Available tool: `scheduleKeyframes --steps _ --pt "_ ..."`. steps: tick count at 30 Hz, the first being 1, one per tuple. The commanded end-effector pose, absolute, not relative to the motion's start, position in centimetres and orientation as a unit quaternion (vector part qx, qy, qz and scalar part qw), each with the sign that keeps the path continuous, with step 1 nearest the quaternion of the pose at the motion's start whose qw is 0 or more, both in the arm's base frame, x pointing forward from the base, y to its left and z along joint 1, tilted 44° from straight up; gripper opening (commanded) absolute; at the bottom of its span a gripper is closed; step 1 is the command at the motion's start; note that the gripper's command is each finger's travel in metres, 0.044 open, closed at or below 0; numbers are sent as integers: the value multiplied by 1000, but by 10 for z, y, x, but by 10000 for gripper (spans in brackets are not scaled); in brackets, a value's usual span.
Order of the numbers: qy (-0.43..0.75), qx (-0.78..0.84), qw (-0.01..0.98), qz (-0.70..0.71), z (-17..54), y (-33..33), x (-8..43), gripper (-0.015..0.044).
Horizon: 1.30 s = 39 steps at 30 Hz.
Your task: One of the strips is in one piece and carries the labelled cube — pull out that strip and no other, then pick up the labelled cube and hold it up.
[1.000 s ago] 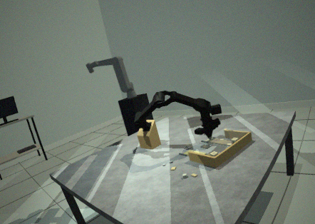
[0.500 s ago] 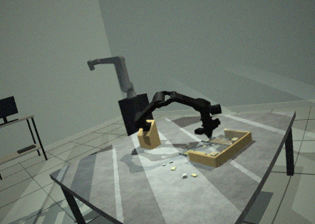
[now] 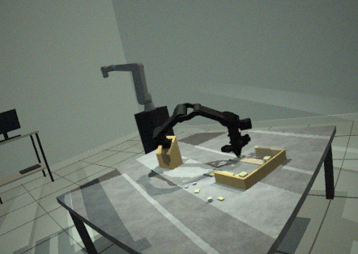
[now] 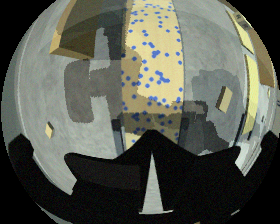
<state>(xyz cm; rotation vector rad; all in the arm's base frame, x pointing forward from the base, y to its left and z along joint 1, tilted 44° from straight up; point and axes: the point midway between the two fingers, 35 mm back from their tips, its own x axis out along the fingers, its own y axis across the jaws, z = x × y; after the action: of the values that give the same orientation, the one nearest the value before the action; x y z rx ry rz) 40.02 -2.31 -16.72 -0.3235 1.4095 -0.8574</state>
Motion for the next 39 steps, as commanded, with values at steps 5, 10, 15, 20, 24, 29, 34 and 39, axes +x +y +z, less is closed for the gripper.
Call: scheduleKeyframes --steps 5,10,15,20,24,29,34,39 --pt "626 -143 665 -382 -172 -23 389 0" --pt "626 -143 665 -382 -174 -21 382 0" --pt "626 -143 665 -382 -175 -19 375 0" --pt "626 -143 665 -381 -177 -17 367 0" --pt "626 -143 665 -381 -178 -15 362 0" --pt "626 -143 665 -381 -180 -13 354 0" --pt "626 -143 665 -381 -181 -12 347 0" --pt "627 -143 665 -381 -183 -10 340 0"
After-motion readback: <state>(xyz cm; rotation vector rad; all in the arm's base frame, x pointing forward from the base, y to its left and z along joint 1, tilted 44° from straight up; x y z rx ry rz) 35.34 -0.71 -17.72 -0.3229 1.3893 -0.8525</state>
